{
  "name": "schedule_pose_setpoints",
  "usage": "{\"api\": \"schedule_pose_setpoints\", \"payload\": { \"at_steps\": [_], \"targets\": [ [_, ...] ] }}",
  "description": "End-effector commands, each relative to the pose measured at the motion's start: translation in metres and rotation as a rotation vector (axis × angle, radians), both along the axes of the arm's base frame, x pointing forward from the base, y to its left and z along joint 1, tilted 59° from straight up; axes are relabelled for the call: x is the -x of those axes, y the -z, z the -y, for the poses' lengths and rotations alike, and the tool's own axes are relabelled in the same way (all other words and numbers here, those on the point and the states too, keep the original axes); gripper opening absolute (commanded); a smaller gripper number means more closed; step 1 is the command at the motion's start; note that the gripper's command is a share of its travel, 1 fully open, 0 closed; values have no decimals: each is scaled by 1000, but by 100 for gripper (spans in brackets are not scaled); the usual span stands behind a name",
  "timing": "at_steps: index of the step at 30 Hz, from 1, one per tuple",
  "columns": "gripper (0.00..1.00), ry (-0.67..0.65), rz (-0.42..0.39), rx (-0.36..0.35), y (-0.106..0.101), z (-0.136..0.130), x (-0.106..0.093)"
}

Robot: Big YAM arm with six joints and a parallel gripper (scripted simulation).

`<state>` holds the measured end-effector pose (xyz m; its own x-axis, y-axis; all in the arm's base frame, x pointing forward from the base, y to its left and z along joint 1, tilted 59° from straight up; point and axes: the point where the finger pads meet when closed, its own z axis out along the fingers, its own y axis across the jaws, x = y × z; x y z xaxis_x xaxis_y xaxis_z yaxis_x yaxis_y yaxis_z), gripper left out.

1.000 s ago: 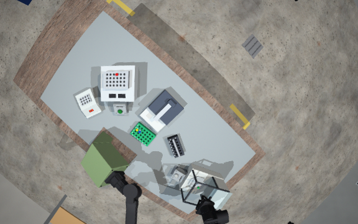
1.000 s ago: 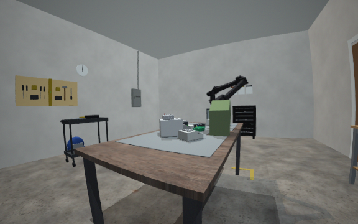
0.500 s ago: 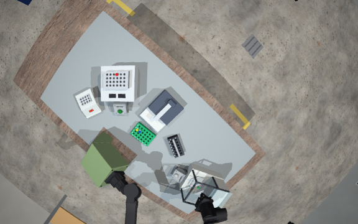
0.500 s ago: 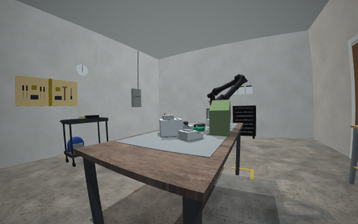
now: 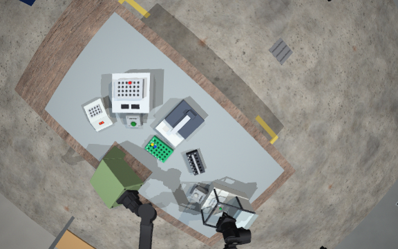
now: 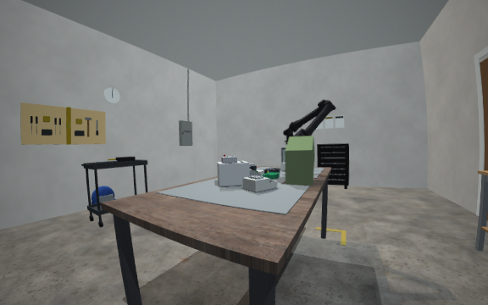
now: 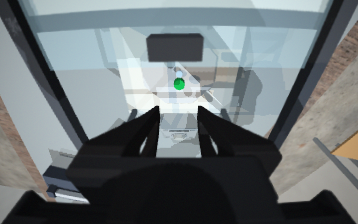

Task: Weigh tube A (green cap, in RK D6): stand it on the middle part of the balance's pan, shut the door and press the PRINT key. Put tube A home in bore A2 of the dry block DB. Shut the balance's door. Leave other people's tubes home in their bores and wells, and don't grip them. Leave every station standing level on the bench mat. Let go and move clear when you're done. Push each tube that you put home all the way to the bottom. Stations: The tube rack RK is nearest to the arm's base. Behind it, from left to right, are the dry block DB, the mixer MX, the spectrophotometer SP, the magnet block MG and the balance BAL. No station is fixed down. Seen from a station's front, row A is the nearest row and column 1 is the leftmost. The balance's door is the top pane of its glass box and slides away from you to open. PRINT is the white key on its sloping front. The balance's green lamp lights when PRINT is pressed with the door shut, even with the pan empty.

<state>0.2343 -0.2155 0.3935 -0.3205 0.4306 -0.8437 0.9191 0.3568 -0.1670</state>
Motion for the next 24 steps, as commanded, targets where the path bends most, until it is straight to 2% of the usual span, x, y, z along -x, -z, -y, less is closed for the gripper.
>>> {"api": "schedule_pose_setpoints", "payload": {
  "at_steps": [1,24],
  "targets": [
    [36,2,-22,4,4,7,-2],
    [36,1,-22,4,22,37,-9]
  ]
}}
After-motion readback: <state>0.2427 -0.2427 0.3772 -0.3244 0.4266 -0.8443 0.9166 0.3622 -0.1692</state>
